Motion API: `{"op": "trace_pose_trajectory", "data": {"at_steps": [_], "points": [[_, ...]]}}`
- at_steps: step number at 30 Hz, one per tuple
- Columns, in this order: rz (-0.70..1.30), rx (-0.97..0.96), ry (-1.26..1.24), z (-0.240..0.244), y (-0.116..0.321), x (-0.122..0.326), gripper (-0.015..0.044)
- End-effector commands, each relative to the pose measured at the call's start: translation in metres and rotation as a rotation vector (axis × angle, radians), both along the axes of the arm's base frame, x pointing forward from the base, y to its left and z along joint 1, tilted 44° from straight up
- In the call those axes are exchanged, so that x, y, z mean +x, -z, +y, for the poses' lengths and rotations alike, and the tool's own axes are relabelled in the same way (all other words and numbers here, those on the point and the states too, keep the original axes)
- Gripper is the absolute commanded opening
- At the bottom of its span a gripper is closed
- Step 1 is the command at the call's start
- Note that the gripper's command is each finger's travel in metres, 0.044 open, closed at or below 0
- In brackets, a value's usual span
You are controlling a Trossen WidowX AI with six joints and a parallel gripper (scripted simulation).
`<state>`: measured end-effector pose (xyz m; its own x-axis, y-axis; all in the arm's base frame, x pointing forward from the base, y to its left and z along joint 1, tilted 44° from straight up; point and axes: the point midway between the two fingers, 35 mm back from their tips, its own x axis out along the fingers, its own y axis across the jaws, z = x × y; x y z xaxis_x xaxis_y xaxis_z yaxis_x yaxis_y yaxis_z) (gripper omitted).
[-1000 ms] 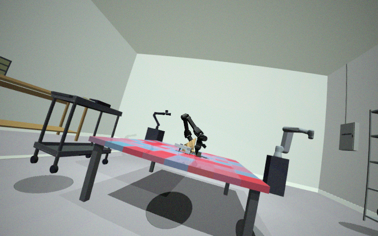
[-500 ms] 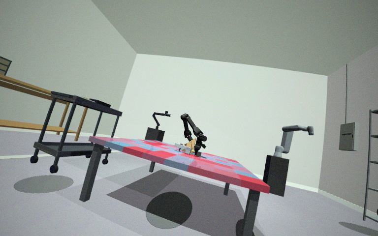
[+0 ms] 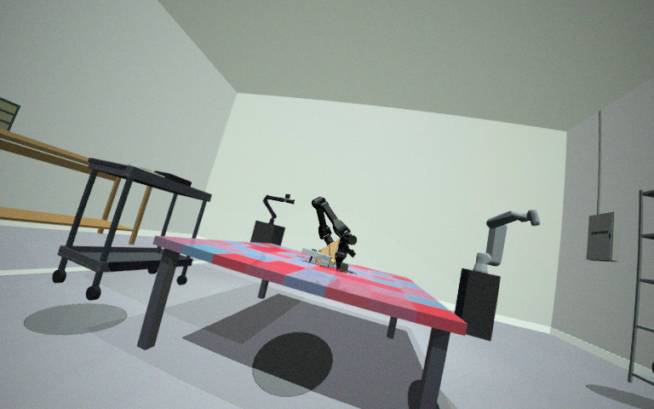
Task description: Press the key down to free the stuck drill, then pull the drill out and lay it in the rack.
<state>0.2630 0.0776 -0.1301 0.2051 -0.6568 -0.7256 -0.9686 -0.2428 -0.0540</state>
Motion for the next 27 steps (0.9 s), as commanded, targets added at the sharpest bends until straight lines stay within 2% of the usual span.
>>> {"op": "trace_pose_trajectory", "data": {"at_steps": [1,24,27], "points": [[0.003,-0.007,-0.003,-0.0027,-0.0016,0.0003,0.0440],[0.003,-0.007,-0.003,-0.0088,-0.0053,0.0014,0.0440],[-0.002,0.001,0.000,-0.0062,-0.0038,0.0018,0.0361]]}}
